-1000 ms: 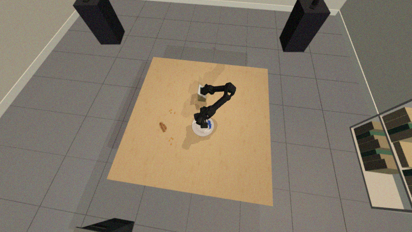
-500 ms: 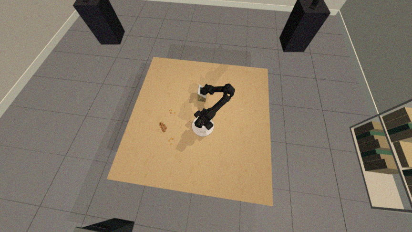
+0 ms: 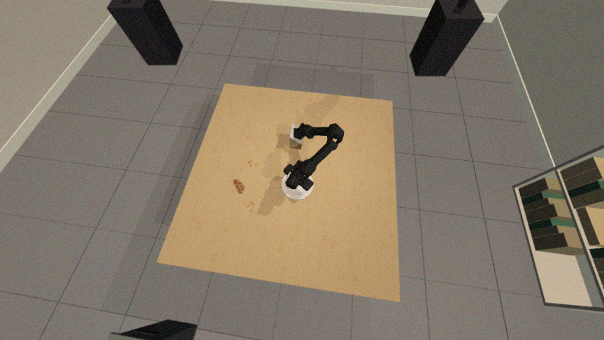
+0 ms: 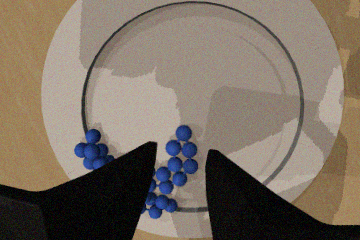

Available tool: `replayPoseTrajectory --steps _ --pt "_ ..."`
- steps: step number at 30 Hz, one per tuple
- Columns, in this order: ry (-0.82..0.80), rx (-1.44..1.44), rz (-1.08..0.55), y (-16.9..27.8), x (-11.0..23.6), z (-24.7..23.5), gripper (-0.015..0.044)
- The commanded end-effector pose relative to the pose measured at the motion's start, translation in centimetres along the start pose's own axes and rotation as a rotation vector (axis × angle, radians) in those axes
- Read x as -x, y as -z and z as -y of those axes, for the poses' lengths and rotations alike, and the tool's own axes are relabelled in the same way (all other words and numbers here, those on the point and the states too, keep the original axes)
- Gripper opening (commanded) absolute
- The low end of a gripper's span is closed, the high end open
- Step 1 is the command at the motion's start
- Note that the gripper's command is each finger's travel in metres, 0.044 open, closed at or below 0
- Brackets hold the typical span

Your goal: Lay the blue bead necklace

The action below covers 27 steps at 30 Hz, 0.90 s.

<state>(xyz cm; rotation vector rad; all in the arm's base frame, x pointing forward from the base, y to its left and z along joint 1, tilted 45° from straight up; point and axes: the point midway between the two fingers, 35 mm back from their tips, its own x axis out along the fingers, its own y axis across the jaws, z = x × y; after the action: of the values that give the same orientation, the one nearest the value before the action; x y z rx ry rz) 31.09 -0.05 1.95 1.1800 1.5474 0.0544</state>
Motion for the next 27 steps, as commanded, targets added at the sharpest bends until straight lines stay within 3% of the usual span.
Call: replayPoseTrajectory --steps 1,26,27 --pt "-0.002 0.0 0.004 -0.1 0.0 0.0 0.012" --pt "-0.001 -0.002 -0.005 0.1 -3.1 0.1 0.012" --pt "0.001 0.003 -0.001 0.0 -2.9 0.0 0.0094"
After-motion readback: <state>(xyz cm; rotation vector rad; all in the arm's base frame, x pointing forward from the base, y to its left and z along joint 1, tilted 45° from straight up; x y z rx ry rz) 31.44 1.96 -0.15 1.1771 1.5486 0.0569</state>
